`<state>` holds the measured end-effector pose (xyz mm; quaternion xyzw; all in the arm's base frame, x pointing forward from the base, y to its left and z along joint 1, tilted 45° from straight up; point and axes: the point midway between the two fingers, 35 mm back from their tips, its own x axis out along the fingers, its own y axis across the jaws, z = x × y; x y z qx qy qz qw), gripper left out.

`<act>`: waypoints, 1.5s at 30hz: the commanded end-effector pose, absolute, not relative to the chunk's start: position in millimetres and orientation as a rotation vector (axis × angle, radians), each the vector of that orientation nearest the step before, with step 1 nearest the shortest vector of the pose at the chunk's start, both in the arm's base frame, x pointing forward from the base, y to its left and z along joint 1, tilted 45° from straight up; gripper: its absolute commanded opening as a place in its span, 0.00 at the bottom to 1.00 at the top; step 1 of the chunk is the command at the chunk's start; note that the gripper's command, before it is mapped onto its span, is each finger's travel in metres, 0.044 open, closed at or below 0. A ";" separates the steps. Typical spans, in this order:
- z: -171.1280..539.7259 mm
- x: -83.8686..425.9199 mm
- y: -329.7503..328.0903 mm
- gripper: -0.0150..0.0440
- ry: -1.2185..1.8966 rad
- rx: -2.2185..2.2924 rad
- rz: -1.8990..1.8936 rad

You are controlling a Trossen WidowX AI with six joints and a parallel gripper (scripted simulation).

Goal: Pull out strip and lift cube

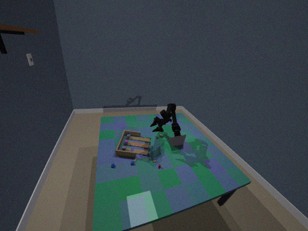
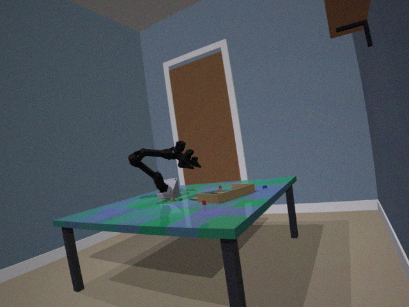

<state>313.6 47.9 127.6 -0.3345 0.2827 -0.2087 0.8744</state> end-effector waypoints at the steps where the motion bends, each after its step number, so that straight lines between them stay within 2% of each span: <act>1: 126.2 312.9 47.9 0.93 0.590 -0.691 -0.434; 5: 126.2 312.9 47.9 0.93 0.590 -0.691 -0.434; 13: 106.4 335.8 -2.2 0.58 0.906 -0.518 -0.614; 20: 96.6 327.2 -67.0 0.26 1.247 -0.253 -0.923; 45: 83.3 324.7 -93.2 0.25 1.314 -0.190 -1.003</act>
